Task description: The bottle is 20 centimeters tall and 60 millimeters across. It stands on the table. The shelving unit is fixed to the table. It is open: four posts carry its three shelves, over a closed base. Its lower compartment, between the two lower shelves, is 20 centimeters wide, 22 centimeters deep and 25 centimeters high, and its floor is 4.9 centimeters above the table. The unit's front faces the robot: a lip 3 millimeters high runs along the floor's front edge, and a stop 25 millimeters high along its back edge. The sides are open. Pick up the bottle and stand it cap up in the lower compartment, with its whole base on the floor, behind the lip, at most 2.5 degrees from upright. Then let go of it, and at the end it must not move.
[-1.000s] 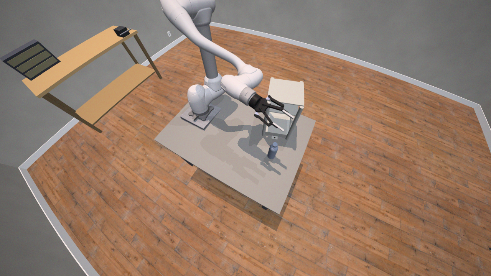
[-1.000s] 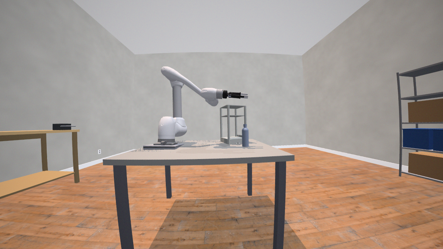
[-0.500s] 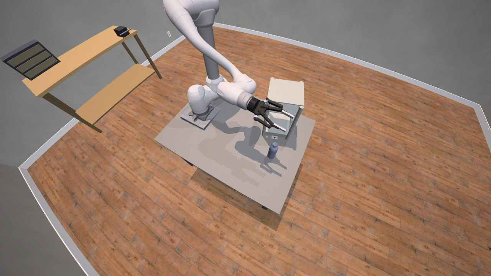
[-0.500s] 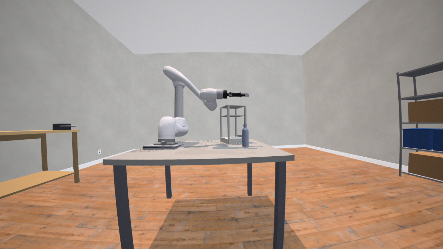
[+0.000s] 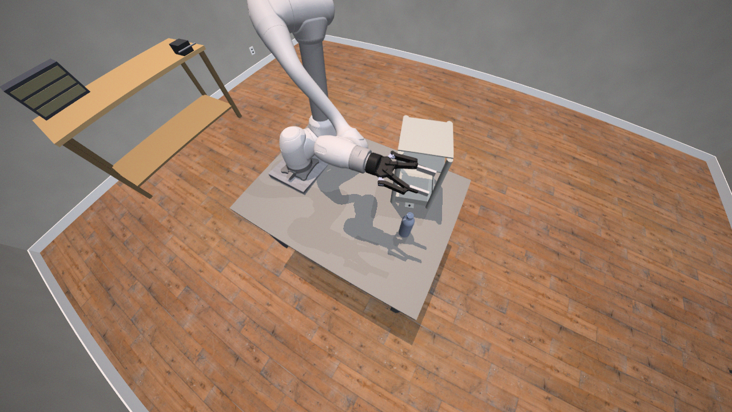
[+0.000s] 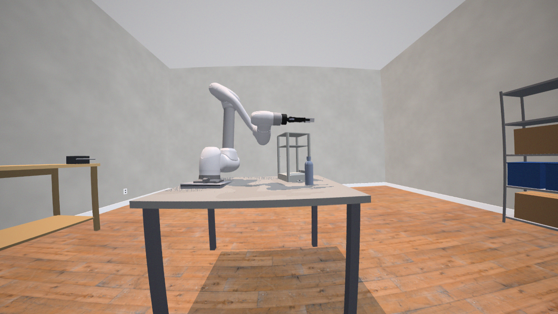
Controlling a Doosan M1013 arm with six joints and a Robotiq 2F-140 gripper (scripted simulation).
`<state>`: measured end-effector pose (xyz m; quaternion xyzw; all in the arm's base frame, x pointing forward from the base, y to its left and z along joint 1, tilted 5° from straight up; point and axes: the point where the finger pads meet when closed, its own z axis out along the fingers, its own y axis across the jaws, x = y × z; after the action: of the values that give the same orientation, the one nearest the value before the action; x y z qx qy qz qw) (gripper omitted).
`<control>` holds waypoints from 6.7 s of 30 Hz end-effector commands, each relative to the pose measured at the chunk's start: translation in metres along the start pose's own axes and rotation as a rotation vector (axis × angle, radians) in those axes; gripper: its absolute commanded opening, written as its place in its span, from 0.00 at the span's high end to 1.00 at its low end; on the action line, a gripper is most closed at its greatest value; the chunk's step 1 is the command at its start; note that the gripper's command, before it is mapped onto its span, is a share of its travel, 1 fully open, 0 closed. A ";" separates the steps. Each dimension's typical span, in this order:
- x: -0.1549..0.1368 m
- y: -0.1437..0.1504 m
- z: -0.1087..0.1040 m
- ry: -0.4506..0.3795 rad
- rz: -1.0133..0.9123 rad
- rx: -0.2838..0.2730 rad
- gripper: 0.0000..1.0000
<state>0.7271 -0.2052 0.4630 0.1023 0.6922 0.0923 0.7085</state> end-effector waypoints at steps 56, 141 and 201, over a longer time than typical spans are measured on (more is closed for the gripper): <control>0.026 -0.004 -0.002 0.003 -0.201 -0.211 0.52; 0.223 -0.044 0.002 0.003 -0.201 -0.211 0.52; 0.329 -0.066 0.004 0.003 -0.201 -0.211 0.52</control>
<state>0.7385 -0.1789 0.1297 -0.0426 0.6865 0.0932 0.7199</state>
